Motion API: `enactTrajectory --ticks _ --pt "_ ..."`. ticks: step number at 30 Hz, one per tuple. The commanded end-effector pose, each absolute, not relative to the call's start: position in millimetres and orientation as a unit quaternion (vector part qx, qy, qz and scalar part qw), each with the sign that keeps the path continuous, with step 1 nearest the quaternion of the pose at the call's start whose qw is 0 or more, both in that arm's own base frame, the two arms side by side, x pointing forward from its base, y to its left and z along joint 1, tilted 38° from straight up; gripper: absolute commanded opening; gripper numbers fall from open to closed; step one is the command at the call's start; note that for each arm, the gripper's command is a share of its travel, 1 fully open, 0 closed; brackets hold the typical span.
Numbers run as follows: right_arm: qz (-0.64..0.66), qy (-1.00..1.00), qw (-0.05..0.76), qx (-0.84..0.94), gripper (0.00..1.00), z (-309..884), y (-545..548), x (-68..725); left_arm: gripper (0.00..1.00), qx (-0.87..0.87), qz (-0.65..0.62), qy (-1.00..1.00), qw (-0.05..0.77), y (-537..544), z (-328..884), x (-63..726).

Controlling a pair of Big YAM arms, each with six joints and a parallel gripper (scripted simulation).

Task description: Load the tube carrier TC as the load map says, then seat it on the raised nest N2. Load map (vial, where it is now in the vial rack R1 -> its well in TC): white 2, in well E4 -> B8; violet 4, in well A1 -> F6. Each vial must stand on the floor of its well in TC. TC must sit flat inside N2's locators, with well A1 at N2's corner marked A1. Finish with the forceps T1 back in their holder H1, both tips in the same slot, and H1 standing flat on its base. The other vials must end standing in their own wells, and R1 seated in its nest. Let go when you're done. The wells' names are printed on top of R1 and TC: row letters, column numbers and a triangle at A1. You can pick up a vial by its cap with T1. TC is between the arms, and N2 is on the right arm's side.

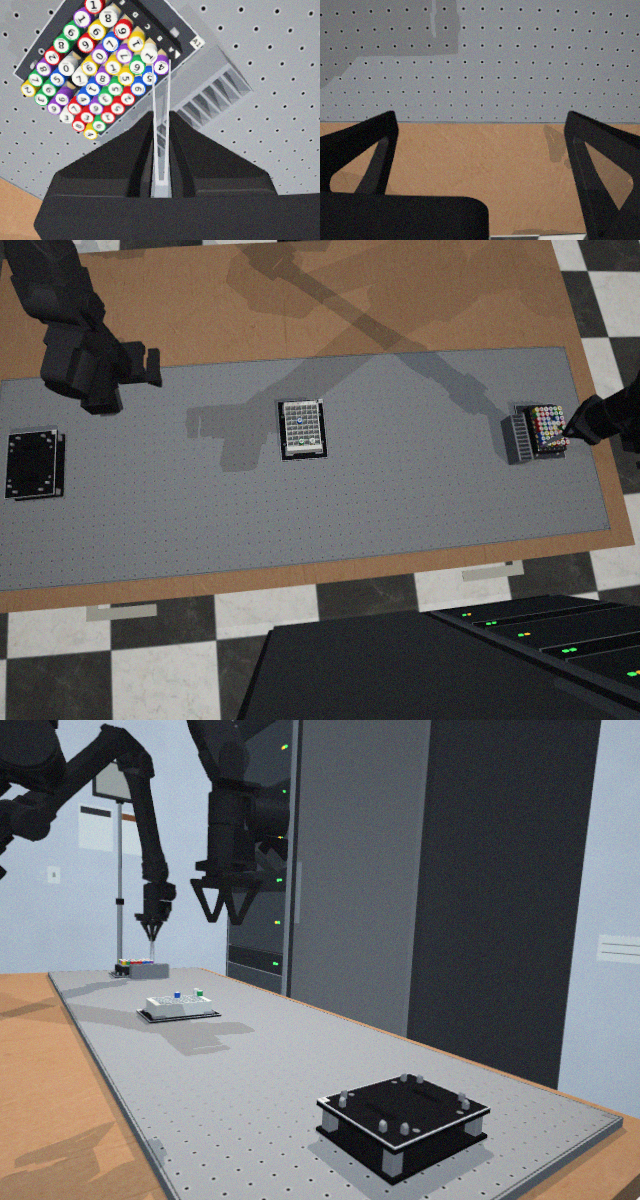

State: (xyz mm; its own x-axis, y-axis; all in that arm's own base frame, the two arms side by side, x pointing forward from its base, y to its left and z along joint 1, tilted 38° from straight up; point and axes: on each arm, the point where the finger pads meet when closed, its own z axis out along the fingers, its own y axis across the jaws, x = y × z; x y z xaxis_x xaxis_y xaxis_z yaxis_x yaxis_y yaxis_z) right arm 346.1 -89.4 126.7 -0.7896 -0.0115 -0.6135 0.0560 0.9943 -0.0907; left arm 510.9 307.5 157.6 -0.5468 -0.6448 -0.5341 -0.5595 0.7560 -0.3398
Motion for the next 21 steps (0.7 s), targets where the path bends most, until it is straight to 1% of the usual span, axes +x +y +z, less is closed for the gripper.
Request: enactTrajectory --ticks 1,12,14,16,21 --pt "-0.055 0.942 0.332 0.013 1.00 136 -91 351 0.09 -0.336 -0.064 0.876 0.341 307 167 529" --pt "-0.055 0.942 0.332 0.013 1.00 136 -91 351 0.09 -0.336 -0.064 0.876 0.341 307 167 529" --pt "-0.055 0.942 0.332 0.013 1.00 136 -91 351 0.09 -0.328 -0.057 0.871 0.362 307 195 526" --pt "-0.055 0.942 0.332 0.013 1.00 136 -91 351 0.09 -0.325 -0.054 0.870 0.366 308 200 524" --pt "-0.055 0.942 0.332 0.013 1.00 136 -91 351 0.09 -0.333 -0.051 0.872 0.355 312 196 511"
